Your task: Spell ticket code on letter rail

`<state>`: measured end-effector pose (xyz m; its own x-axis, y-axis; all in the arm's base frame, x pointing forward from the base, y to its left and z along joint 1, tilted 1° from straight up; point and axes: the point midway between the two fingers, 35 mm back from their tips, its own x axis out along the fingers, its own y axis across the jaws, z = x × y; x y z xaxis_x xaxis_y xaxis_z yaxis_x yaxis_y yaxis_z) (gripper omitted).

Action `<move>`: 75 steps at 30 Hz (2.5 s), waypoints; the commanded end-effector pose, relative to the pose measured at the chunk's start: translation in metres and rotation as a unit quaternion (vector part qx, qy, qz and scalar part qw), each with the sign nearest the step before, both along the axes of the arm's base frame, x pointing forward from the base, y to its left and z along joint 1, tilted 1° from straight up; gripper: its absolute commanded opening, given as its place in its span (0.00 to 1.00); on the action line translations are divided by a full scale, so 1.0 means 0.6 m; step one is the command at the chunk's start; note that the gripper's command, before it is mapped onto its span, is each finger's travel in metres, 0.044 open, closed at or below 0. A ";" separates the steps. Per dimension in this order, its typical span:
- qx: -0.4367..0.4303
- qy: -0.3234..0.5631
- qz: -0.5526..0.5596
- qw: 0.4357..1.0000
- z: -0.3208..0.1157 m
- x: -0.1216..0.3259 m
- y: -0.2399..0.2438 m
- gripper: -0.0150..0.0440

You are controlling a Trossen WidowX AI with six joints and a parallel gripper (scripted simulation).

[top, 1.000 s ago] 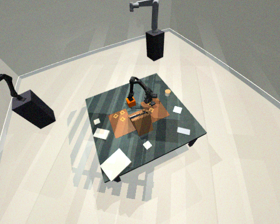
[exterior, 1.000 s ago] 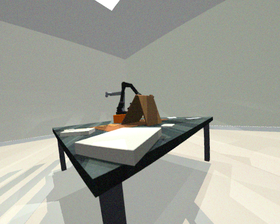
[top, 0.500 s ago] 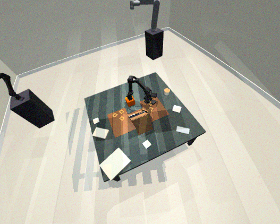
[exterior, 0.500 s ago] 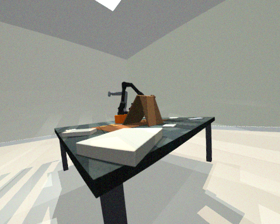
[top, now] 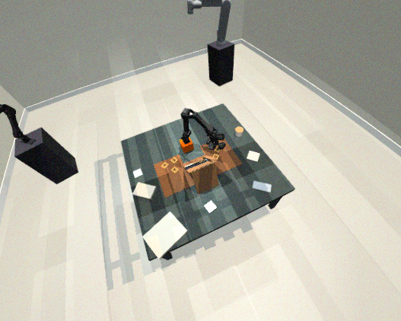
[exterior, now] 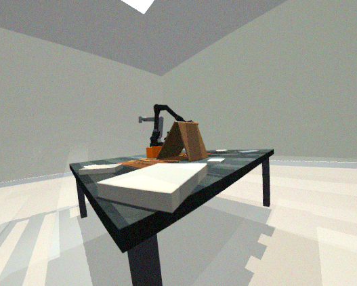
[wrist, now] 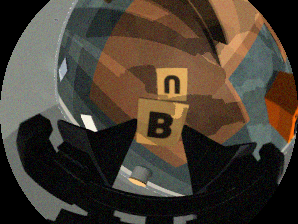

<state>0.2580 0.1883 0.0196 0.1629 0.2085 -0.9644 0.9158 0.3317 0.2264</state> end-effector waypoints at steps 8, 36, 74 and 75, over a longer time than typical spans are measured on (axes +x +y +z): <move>0.011 -0.035 0.049 0.998 0.023 0.024 -0.003 0.25; 0.001 -0.169 0.214 0.962 0.101 0.101 -0.037 0.25; -0.104 -0.349 0.407 0.837 0.223 0.183 -0.115 0.25; -0.109 -0.353 0.412 0.833 0.227 0.184 -0.118 0.25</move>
<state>0.3649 0.1212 0.1461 0.5716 0.3583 -0.7382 0.0689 0.8755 0.4783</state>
